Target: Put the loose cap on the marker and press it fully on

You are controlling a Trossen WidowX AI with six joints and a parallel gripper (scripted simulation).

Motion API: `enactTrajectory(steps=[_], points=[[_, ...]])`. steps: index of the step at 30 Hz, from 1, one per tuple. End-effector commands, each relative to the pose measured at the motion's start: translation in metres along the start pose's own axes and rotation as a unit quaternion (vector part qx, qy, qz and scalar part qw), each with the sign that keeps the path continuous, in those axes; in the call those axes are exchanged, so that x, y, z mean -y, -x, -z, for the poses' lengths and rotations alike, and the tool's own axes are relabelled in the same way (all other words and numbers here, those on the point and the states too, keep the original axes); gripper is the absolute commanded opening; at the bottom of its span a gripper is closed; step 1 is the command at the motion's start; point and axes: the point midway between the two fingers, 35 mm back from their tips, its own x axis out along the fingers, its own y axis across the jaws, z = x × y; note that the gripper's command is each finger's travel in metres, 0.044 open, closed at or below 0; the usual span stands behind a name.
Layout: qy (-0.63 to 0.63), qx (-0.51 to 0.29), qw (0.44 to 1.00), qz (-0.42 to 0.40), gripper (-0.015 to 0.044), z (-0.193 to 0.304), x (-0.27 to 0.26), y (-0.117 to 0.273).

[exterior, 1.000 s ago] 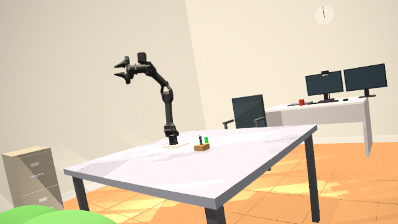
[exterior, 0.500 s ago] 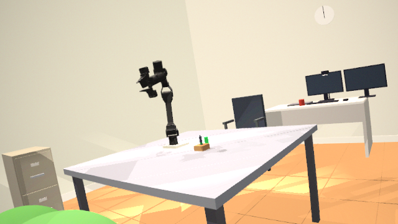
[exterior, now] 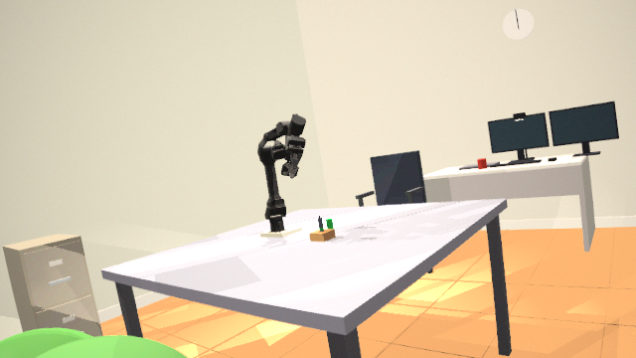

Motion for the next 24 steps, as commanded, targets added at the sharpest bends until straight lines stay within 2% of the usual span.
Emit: enactTrajectory(steps=[1, 9, 16, 24], points=[[0.094, -0.078, 0.991, 0.05, 0.024, 0.06, 0.037, 0.003], [0.279, -0.222, 0.922, 0.153, 0.024, 0.155, 0.135, 0.035], [0.424, -0.31, 0.816, 0.241, 0.024, 0.192, 0.232, 0.082], [0.436, -0.317, 0.805, 0.249, 0.024, 0.191, 0.244, 0.09]])
